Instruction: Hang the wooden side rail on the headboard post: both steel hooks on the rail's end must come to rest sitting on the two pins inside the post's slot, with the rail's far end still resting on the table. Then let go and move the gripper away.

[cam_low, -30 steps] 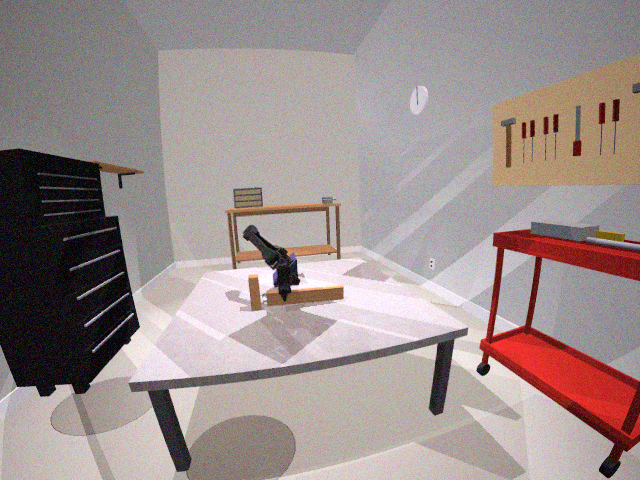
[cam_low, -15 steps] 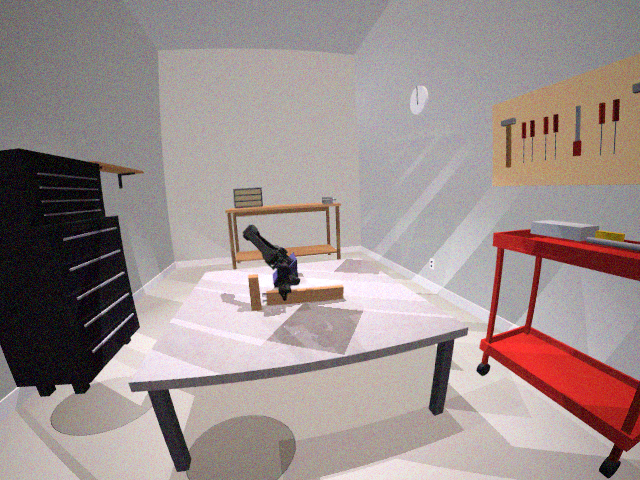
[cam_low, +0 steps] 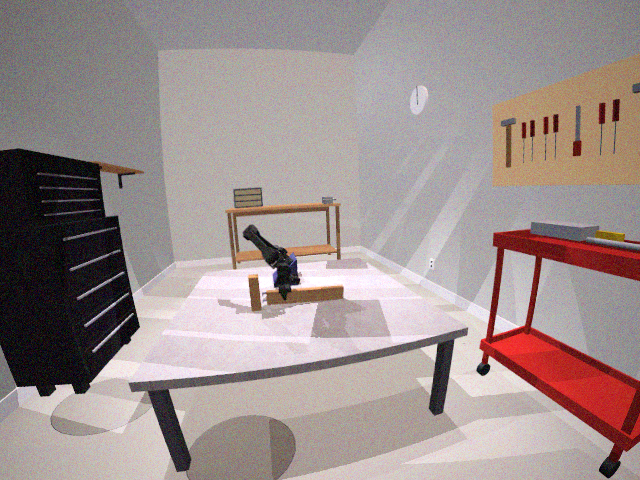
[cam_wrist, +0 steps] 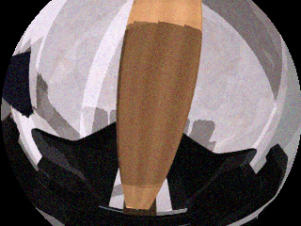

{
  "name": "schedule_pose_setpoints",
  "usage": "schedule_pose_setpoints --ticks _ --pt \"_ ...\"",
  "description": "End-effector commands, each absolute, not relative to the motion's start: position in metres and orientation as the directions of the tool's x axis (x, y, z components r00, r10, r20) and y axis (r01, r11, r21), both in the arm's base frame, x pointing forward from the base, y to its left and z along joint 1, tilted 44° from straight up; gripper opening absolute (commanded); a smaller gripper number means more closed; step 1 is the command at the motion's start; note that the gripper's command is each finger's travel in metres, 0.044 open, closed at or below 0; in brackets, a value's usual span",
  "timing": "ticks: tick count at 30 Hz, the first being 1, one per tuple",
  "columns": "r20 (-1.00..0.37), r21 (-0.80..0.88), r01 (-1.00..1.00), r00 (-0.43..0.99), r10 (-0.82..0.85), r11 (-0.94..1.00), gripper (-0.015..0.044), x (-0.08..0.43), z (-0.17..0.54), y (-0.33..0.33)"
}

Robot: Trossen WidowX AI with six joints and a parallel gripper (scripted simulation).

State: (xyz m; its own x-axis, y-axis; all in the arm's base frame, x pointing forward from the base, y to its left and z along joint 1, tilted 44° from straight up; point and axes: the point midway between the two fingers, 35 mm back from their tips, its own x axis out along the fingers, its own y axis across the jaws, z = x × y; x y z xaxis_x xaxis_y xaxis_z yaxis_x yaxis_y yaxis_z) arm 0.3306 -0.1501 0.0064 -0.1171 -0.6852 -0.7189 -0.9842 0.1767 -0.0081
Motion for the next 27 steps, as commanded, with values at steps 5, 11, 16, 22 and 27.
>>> schedule_pose_setpoints --ticks 5,11,16,22,27 --pt "-0.724 -0.026 -0.985 -0.097 -0.683 0.168 0.0000 0.3355 0.0121 -0.1452" --pt "-0.724 -0.026 -0.985 -0.097 -0.683 0.168 0.0000 0.3356 0.0128 -0.1445" --pt "-0.724 -0.026 -0.985 -0.097 -0.683 0.168 0.0000 0.3357 0.0134 -0.1439" --pt "-0.724 -0.026 -0.985 -0.097 -0.682 0.168 0.0000 0.3358 0.0141 -0.1433" --pt "-0.724 -0.026 -0.985 -0.097 -0.682 0.168 0.0000 0.3358 0.0147 -0.1427"
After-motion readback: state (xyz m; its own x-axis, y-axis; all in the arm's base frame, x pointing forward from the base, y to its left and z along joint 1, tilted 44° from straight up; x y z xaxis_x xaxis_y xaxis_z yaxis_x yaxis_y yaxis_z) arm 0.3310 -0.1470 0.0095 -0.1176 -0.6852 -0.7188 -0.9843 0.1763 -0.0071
